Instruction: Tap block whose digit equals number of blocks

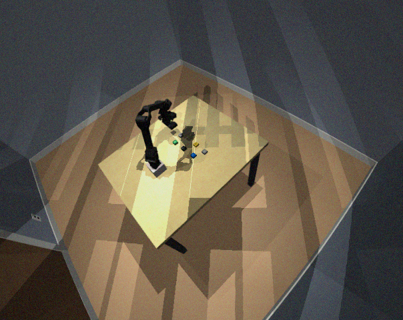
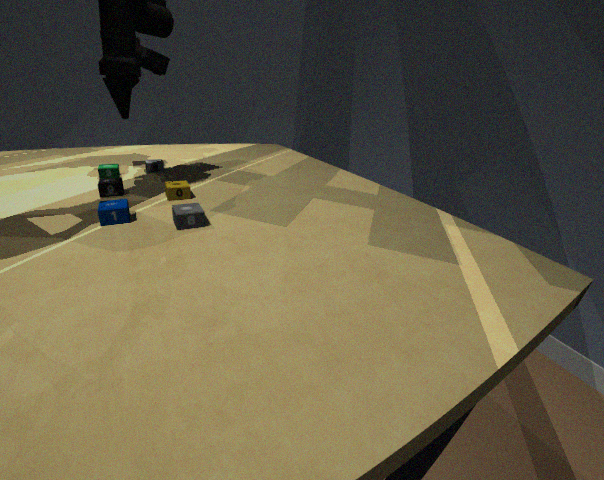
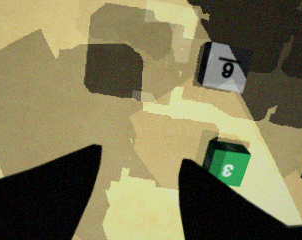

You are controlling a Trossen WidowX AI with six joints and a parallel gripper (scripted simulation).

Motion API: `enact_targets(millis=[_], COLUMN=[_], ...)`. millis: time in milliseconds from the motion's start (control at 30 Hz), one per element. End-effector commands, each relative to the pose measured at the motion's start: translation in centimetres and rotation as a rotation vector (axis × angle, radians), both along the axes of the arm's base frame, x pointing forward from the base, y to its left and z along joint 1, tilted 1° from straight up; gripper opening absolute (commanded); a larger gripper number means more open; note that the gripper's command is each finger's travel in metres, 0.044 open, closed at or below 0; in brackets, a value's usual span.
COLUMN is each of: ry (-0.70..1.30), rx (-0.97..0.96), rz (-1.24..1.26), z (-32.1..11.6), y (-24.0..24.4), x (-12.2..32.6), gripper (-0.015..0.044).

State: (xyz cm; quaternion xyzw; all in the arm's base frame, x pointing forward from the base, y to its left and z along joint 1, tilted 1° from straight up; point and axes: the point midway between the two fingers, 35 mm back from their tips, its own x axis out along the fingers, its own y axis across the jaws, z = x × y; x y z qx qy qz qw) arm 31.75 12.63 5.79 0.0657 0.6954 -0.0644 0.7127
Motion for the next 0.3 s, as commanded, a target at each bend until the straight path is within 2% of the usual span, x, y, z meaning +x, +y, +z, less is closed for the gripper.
enact_targets(millis=[0,133,267], ry=[0.006,0.006,0.006], rx=[0.004,0.004,0.004], rz=[0.001,0.001,0.001], z=[2.82,2.91,2.91], y=[2.80,2.88,2.88], x=[-4.04,-4.19,-4.19], gripper=[0.0283,0.0387,0.0400])
